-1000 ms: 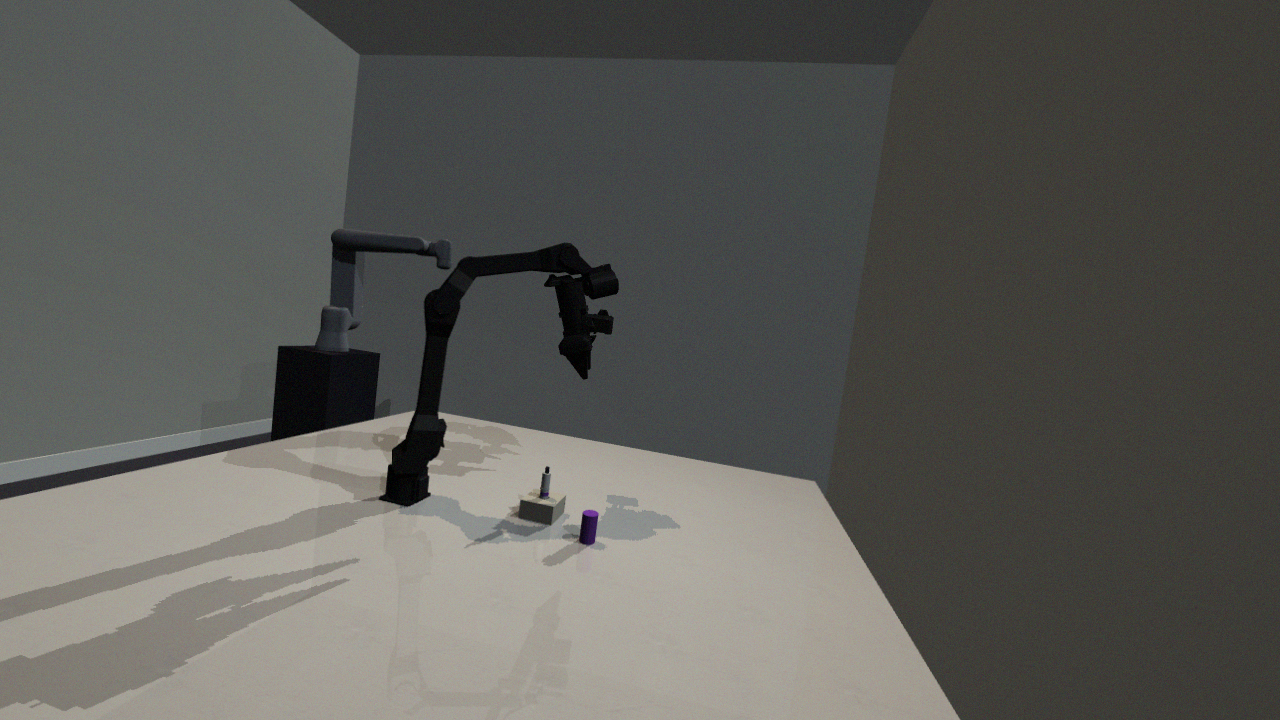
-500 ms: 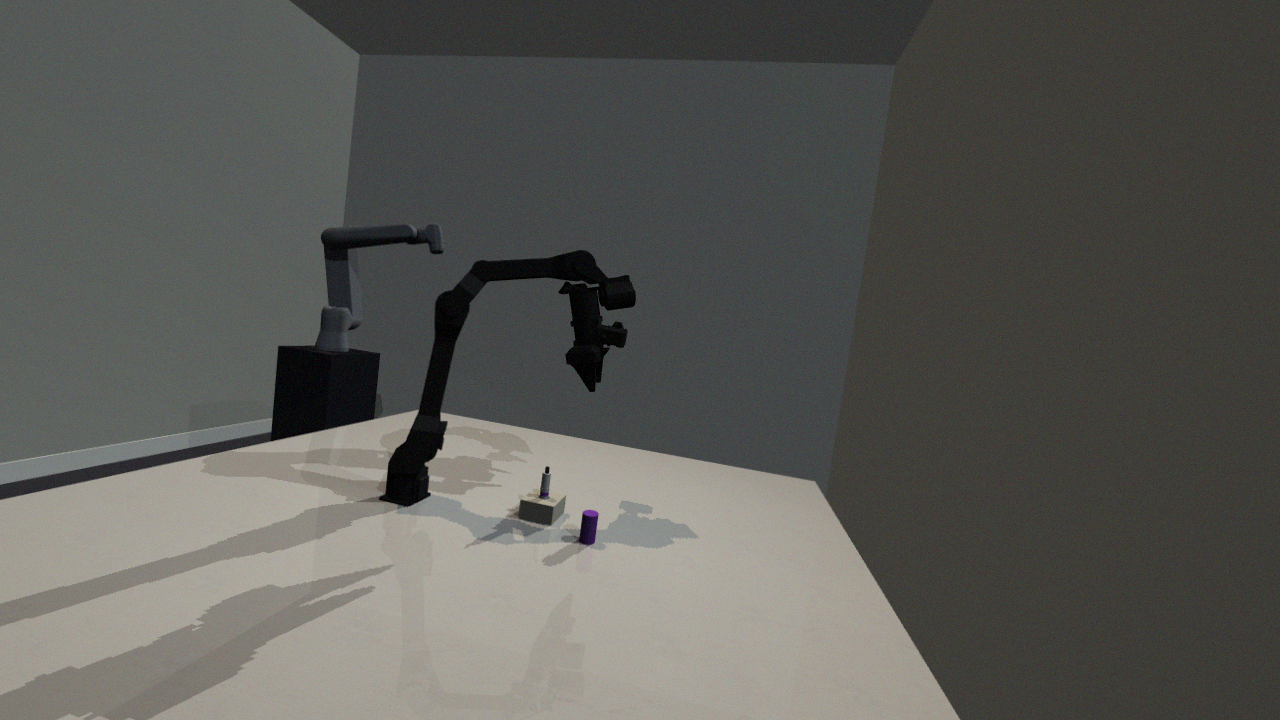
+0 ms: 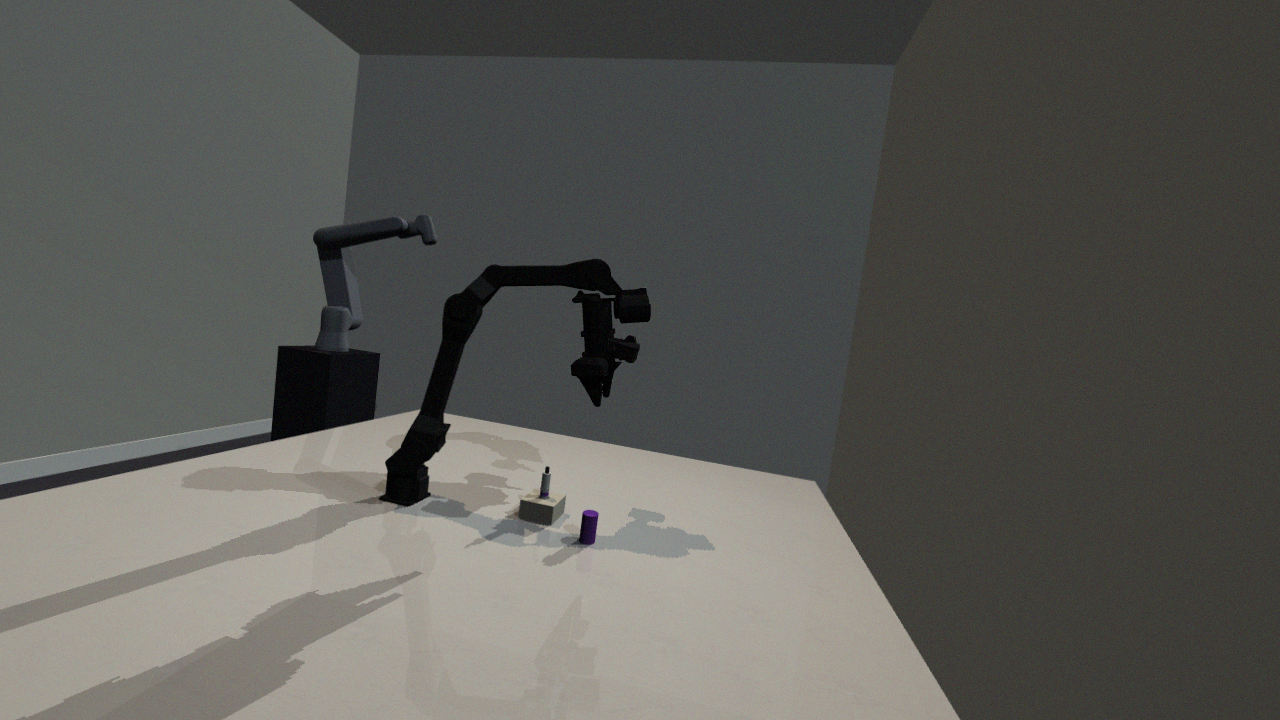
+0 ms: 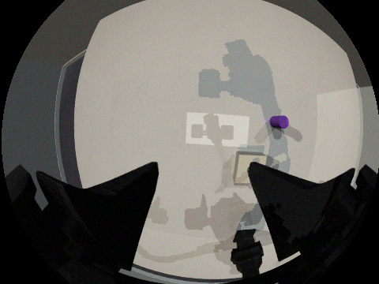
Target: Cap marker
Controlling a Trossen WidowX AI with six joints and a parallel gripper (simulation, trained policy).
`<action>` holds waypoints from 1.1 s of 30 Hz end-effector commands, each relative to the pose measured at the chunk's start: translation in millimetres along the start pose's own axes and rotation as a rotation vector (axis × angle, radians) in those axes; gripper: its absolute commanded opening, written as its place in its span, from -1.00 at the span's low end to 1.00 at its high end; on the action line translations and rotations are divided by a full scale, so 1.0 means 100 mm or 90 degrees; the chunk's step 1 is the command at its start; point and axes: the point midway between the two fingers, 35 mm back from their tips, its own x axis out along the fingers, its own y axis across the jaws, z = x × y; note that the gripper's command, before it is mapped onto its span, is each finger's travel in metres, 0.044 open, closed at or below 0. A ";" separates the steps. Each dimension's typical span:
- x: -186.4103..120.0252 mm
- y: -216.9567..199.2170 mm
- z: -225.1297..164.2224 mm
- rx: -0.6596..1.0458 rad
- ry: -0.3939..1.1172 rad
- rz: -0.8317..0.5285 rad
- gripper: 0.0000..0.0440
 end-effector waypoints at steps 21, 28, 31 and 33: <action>0.33 -0.68 0.30 0.071 0.058 -0.044 0.48; 0.43 -0.88 0.36 0.087 0.074 -0.055 0.48; 0.47 -0.97 0.38 0.093 0.080 -0.059 0.47; 0.49 -1.02 0.39 0.097 0.084 -0.062 0.47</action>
